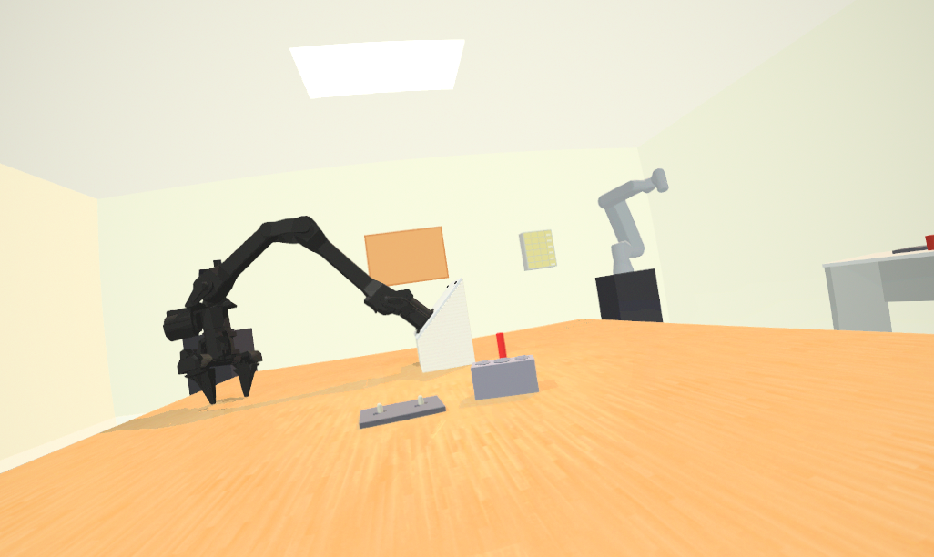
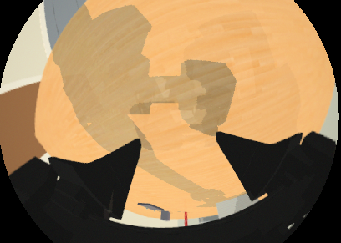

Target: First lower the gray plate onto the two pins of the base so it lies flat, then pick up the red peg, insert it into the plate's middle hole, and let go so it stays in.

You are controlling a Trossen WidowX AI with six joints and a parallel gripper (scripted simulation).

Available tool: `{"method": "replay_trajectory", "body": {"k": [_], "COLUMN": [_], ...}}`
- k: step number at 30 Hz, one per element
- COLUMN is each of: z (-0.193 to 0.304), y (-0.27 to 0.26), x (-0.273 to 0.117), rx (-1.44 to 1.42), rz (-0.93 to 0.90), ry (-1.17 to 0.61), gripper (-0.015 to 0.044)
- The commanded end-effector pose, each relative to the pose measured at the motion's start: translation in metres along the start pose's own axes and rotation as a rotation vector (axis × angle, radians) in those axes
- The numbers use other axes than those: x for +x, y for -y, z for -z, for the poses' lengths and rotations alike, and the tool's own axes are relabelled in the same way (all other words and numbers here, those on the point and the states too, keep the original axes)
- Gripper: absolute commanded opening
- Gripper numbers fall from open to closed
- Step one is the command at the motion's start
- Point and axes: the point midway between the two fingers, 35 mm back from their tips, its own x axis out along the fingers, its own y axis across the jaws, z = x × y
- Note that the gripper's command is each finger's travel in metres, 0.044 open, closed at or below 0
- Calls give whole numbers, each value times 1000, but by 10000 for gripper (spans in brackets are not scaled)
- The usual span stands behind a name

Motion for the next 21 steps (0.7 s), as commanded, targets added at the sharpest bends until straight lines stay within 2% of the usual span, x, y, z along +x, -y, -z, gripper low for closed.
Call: {"method": "replay_trajectory", "body": {"k": [1, 11, 21], "z": [38, 168, 324], "y": [-46, -145, -183], "x": [10, 31, 34], "rx": [-214, -813, -1525], "rz": [-19, -52, -49], "ry": [-70, -242, -376], "gripper": [440, 440, 440]}}
